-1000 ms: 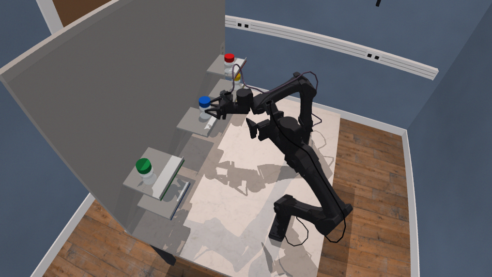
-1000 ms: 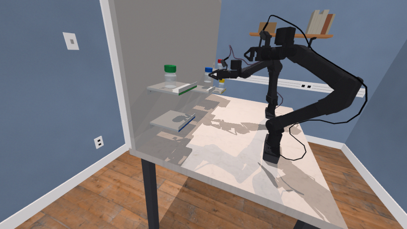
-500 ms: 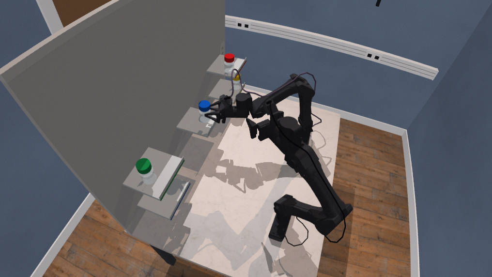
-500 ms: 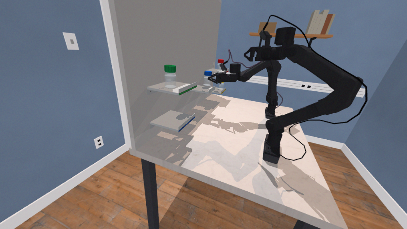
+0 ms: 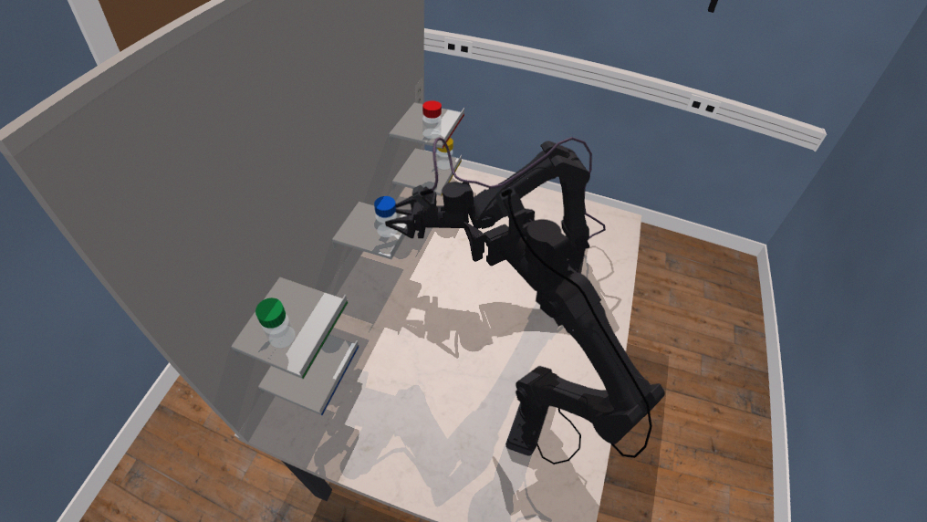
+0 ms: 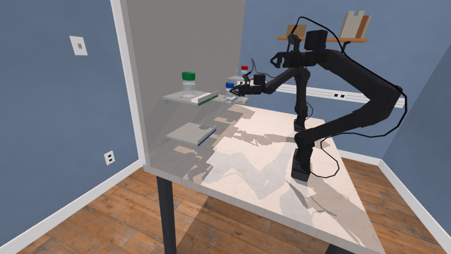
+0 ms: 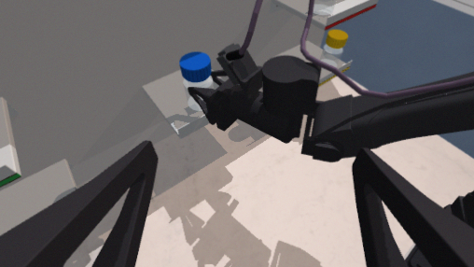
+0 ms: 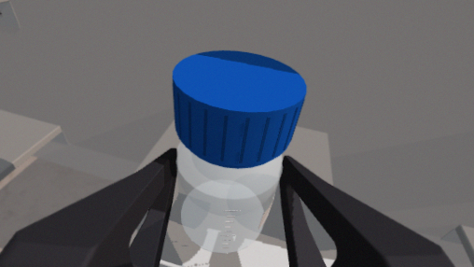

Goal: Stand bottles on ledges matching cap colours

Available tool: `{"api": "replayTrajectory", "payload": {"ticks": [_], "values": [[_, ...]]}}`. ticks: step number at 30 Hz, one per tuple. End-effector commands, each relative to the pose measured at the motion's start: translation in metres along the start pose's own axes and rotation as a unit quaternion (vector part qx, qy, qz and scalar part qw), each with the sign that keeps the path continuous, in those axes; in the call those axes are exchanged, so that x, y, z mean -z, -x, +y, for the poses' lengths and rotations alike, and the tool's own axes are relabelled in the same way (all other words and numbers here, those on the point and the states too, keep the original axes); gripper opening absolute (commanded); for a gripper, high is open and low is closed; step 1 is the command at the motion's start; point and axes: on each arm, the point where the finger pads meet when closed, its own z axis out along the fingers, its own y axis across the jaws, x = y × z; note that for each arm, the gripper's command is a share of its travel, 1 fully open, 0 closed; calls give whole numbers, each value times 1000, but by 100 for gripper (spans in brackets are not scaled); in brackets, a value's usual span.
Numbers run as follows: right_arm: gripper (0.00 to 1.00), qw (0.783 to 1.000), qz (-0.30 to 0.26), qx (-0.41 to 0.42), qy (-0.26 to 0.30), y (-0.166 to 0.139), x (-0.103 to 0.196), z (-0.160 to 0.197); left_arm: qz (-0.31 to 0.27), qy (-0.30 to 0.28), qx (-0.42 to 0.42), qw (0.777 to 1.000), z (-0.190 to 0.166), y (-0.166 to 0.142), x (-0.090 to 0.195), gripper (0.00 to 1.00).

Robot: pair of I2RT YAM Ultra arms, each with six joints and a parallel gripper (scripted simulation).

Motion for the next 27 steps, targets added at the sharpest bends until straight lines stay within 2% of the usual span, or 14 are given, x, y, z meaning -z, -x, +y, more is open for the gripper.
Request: {"api": "replayTrajectory", "payload": {"ticks": [1,12,15,27], "values": [[50,999,-32,-10,2,21,1,-3,-7,0,-2,1000,0,6,3,100],[50,999,-42,-12,3,26,1,-3,-7,0,-2,1000,0,6,3,100],[50,1000,-30,-8,2,10,2,-5,-7,0,-2,1000,0,6,3,100],[50,999,-36,-11,2,16,2,-5,-7,0,-2,1000,0,6,3,100]]}}
